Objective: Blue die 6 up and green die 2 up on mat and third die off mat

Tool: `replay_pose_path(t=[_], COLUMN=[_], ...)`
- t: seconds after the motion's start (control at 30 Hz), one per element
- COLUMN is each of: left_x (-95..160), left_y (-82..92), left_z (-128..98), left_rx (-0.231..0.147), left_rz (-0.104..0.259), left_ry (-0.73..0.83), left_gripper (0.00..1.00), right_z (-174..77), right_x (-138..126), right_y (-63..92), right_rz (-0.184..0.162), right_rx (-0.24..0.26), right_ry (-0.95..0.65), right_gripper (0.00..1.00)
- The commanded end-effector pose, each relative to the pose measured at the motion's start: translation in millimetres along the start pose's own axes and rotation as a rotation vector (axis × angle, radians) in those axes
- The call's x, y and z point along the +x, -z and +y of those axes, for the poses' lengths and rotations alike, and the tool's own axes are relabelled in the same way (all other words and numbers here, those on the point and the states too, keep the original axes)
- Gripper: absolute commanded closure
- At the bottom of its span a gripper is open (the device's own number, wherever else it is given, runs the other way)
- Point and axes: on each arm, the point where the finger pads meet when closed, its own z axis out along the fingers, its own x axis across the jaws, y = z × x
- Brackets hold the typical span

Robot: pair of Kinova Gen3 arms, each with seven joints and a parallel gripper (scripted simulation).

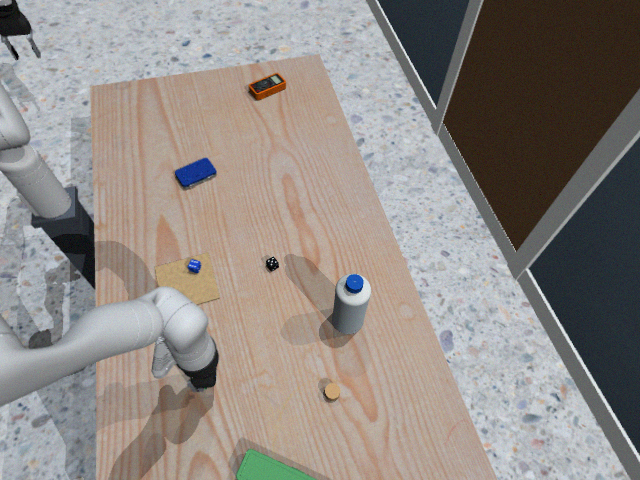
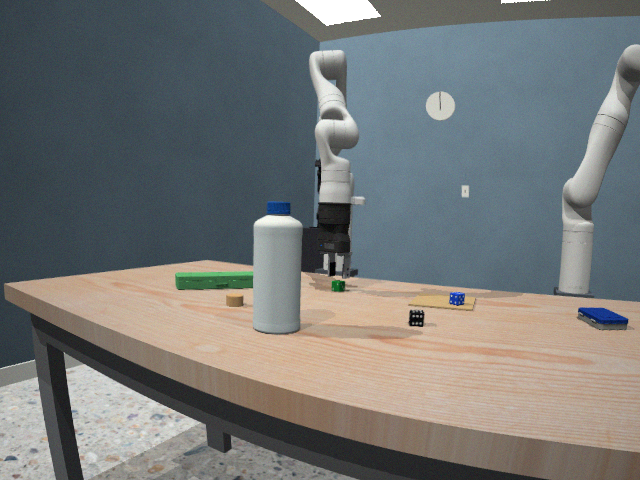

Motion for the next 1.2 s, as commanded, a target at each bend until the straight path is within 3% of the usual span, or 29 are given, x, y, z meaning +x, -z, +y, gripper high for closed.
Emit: replay_pose_path(t=[0.0,0.8,1.17], left_x=[-2,-2,-2], left_y=[0.5,0.5,0.5], left_z=[-1,-1,-1], left_rx=[0.006,0.006,0.006], left_rz=[-0.007,-0.007,-0.007], left_ry=[-0.002,-0.002,-0.002], left_gripper=[0.0,0.0,0.0], right_z=[0,0,0], right_x=[0,0,0], right_y=[-1.7,-28.7,-30.4], right_rz=[0.0,0.0,0.0], right_rx=[-0.002,-0.002,-0.002], right_ry=[-0.001,-0.001,-0.001], right_gripper=[0.21,0.21,0.21])
